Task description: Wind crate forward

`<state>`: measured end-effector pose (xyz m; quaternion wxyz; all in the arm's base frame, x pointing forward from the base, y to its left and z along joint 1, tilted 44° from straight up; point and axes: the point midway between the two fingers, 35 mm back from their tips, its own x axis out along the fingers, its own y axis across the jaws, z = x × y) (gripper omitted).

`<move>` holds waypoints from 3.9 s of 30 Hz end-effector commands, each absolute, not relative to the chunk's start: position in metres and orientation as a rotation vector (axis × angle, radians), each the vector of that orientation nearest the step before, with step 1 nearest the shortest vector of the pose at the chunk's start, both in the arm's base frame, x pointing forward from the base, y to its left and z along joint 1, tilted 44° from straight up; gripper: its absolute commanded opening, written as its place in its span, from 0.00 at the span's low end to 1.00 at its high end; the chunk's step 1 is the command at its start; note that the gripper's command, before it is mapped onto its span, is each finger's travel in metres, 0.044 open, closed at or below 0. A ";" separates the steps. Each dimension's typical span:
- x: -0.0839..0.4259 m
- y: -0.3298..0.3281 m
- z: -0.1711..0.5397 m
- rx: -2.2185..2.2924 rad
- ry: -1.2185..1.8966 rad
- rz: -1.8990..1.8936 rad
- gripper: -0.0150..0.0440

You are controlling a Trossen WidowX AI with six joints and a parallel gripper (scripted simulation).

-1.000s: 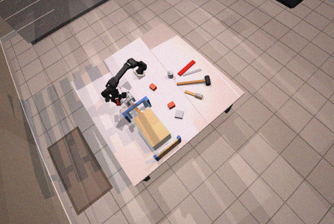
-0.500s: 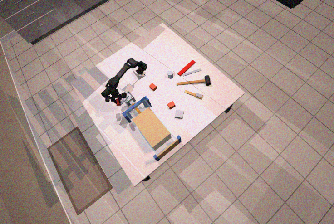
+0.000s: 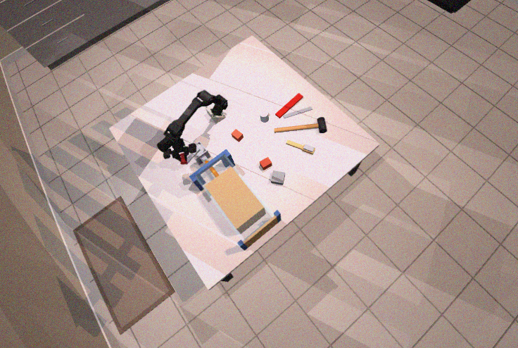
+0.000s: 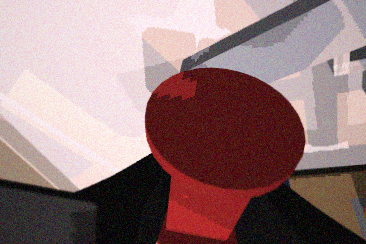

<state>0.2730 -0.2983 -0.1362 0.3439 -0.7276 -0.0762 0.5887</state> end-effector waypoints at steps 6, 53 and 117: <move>0.298 -0.280 -0.130 -1.911 -0.272 1.495 0.25; 0.321 -0.256 -0.112 -1.909 -0.274 1.493 0.25; 0.326 -0.245 -0.103 -1.909 -0.275 1.493 0.25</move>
